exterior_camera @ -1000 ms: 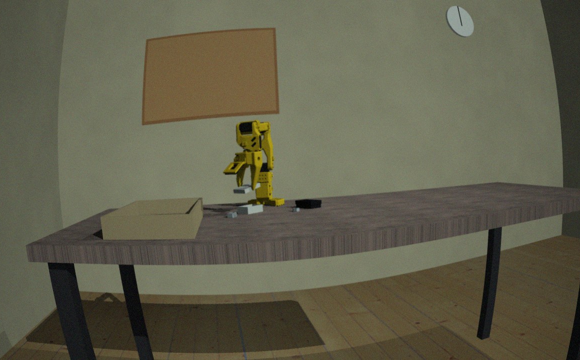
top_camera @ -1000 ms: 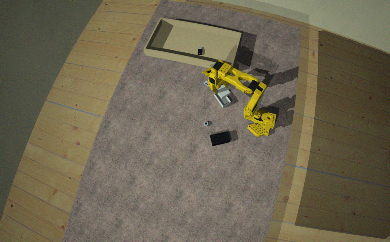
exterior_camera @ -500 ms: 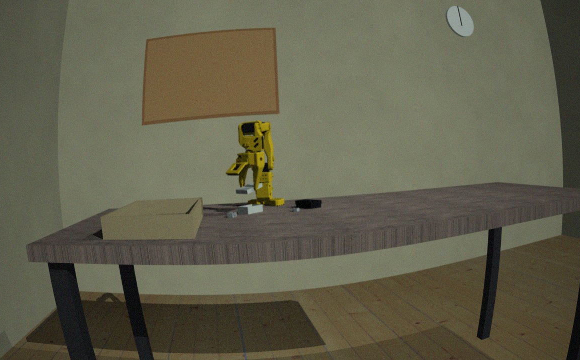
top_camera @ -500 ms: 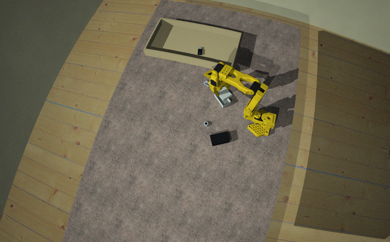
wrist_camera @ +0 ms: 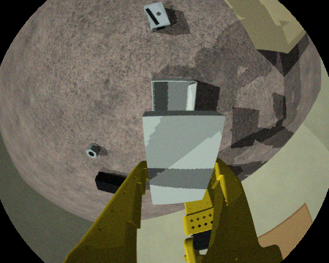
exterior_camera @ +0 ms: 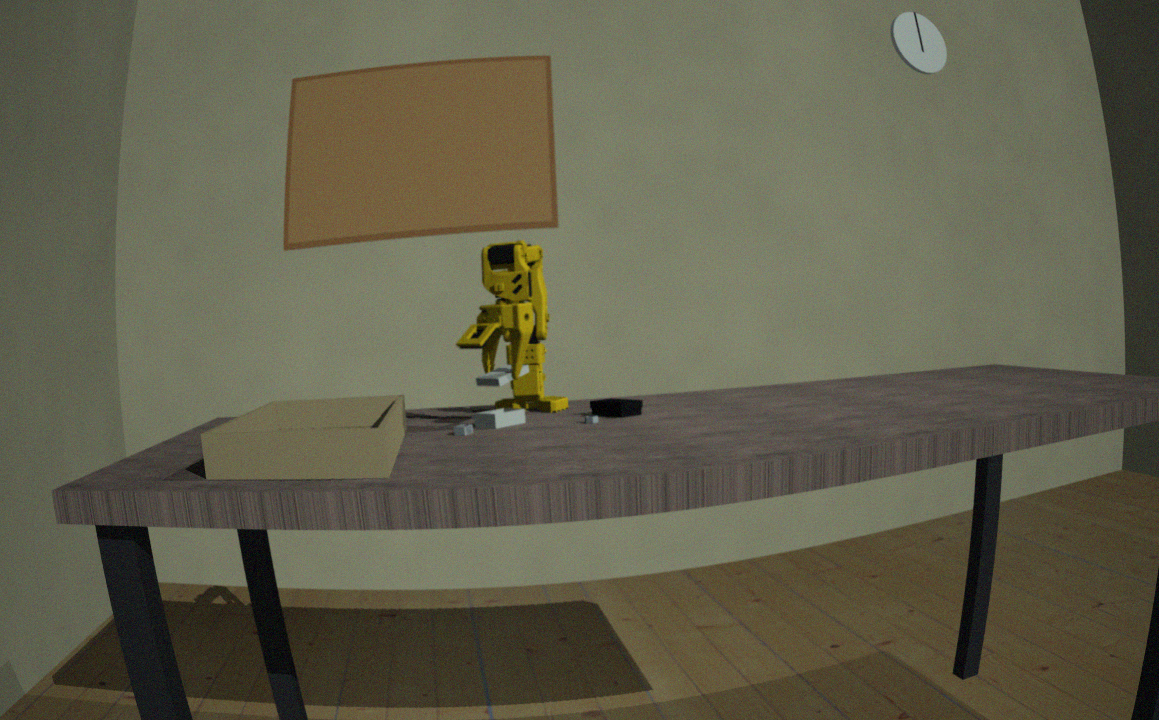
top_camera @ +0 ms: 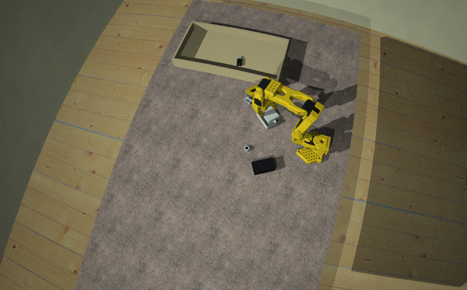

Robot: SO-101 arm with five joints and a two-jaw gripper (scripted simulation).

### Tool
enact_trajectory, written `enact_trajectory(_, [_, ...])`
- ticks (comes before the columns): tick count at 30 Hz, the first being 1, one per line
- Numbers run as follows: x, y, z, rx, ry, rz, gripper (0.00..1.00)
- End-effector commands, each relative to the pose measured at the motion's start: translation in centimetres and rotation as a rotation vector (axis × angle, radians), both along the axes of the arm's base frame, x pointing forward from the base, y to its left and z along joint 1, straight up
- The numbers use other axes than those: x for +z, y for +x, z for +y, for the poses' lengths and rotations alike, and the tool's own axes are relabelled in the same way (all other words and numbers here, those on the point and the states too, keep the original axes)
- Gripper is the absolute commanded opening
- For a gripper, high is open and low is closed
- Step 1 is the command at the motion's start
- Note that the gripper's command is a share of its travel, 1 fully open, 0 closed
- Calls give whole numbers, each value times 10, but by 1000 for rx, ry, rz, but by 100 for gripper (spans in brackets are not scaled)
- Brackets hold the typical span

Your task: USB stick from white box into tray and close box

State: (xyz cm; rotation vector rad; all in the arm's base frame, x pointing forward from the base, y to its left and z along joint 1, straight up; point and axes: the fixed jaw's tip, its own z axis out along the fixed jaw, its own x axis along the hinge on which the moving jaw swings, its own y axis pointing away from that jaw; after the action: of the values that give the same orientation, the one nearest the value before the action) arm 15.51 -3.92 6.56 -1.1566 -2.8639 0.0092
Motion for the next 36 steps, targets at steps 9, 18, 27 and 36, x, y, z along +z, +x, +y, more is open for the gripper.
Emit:
enact_trajectory(9, [6,4,0,-3,-14,-52,22])
enact_trajectory(18, [6,4,0,-3,-14,-52,22])
enact_trajectory(27, [6,5,-1,-3,-14,-52,22])
enact_trajectory(36, [6,7,-3,-3,-14,-52,22])
